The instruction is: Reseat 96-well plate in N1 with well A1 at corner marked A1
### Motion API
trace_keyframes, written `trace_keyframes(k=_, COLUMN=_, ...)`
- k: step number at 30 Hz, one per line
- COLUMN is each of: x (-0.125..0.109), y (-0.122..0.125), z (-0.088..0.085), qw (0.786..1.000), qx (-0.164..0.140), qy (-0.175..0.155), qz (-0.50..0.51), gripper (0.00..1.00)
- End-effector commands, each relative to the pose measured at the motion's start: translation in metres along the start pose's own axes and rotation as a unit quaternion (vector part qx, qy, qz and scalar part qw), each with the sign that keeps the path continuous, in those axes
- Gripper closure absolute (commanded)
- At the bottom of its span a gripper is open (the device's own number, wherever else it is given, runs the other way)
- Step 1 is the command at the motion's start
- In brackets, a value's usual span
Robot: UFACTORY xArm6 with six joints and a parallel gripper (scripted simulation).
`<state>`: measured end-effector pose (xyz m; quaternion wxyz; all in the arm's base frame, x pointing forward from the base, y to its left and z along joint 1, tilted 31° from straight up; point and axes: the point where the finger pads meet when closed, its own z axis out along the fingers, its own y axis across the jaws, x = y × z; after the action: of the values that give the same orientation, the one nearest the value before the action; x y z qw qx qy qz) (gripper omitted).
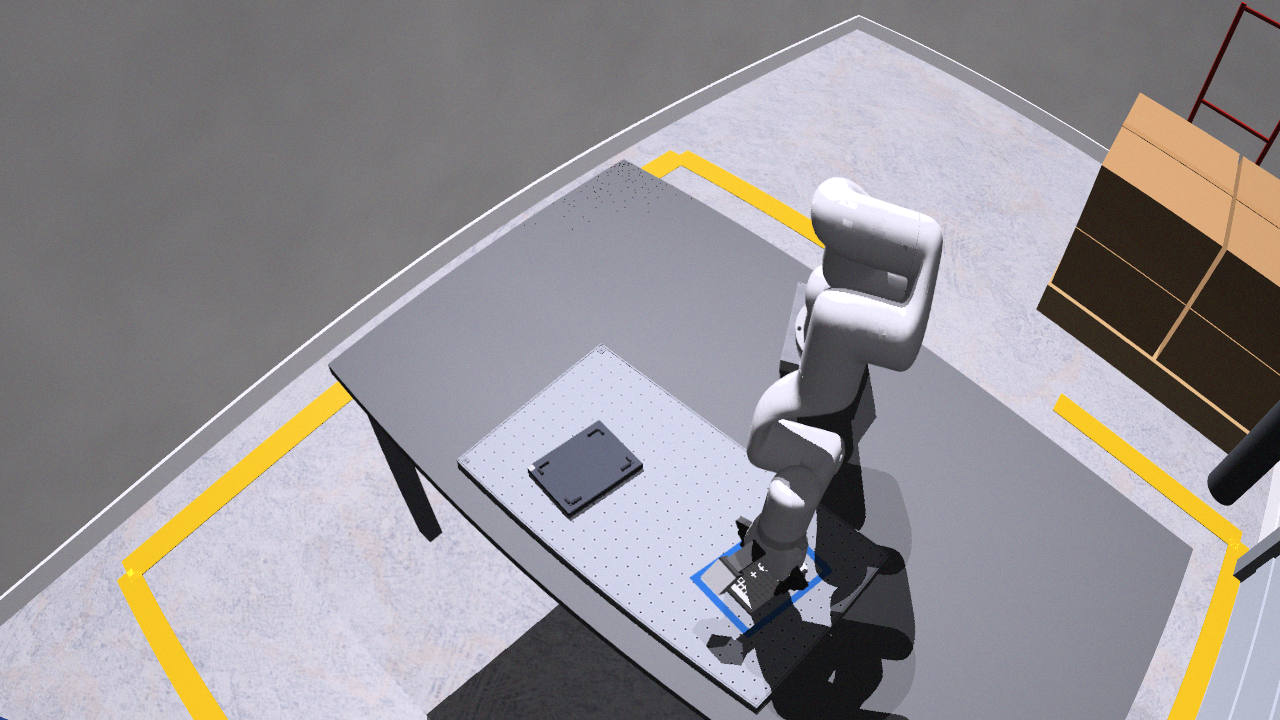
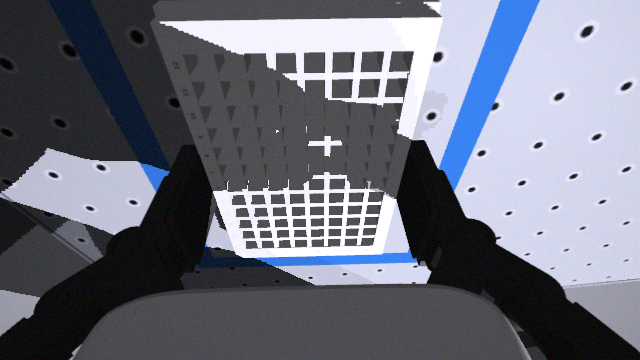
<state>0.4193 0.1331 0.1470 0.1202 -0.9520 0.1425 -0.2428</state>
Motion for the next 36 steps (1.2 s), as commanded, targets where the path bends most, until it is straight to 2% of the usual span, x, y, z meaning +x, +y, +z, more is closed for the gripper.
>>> trace_keyframes(k=1, x=0.001, y=-0.001, z=-0.001, qw=1.000, qx=0.001, qy=0.001, qz=0.000, gripper=1.00)
trace_keyframes(k=36, x=0.001, y=-0.001, z=-0.019, qw=1.000, qx=0.001, qy=0.001, qz=0.000, gripper=1.00)
